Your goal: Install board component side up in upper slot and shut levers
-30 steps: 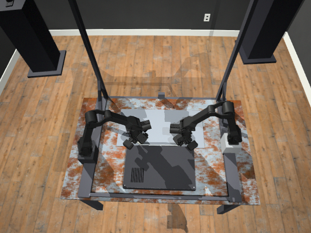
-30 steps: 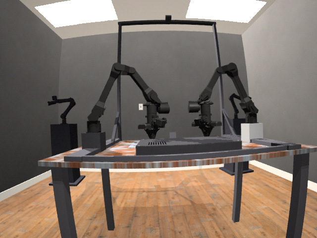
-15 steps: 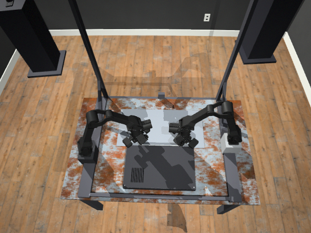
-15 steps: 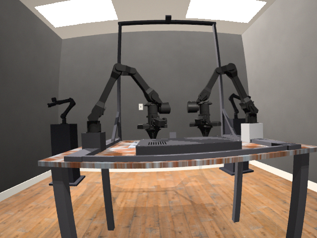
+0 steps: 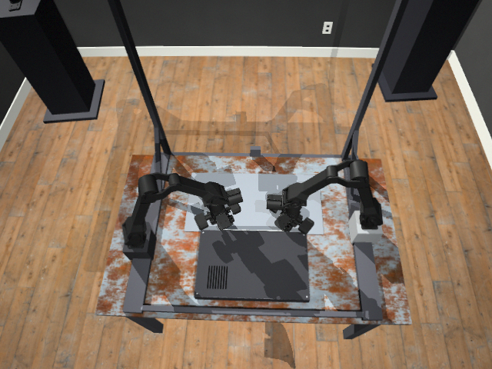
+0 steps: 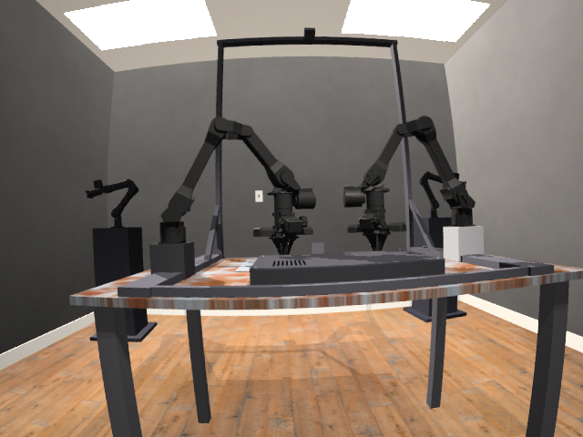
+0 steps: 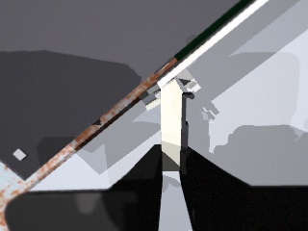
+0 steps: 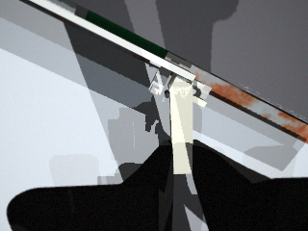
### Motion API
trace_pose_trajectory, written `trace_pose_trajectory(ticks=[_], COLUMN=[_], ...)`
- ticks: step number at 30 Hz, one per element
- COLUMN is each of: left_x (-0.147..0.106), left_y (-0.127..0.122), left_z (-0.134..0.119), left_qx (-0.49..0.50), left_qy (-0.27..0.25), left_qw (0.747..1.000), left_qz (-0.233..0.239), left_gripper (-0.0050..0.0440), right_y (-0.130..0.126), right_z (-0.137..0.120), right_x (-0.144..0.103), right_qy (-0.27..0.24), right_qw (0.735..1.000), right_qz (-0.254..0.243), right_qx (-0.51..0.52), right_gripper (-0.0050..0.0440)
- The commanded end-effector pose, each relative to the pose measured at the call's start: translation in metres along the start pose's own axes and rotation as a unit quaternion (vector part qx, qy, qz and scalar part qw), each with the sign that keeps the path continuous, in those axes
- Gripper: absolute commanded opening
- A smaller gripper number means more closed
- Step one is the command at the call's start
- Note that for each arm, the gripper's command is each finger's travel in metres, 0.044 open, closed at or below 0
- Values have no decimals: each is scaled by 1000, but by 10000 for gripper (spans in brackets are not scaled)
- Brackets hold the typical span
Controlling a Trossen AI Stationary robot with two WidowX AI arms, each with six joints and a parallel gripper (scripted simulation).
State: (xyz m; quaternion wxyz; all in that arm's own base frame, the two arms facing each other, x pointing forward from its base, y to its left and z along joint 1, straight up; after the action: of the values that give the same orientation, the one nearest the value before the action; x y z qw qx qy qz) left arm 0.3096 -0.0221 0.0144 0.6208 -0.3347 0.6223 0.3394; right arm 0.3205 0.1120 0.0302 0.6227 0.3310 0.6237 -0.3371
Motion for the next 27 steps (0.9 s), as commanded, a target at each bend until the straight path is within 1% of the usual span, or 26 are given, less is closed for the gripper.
trace_pose_trajectory(ticks=[1,5,24,27], left_x=[-6,-6,-6,-6], left_y=[-8,-12,-12,-14], left_z=[4,5,6,7], left_qx=[-51,-104,-111,-129], left_qy=[-9,-8,-8,-8], left_qw=[999,995,994,992], left_qz=[-9,-9,-9,-10], left_gripper=[8,8,8,8], right_y=[7,8,8,9], right_z=[3,3,3,4], right_x=[-7,-9,-8,-7], right_qy=[-5,-5,-4,-3], right_qw=[999,999,999,998], right_qz=[10,13,12,10], right_qx=[30,36,36,61], right_gripper=[8,8,8,8])
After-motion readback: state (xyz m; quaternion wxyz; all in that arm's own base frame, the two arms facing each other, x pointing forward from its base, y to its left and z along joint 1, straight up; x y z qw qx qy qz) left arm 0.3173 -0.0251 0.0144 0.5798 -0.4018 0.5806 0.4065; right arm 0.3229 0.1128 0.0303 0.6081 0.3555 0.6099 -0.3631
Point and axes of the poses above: on each arm, the point midway between the two fingers, 35 mm back from their tips, its own x axis out along the fingers, its own y axis across the jaws, z = x × y, the point moved 6 cm from there along -x, back along the fingers, and after that the axes turned 5 degrees about -x, right-handed, at the moved point
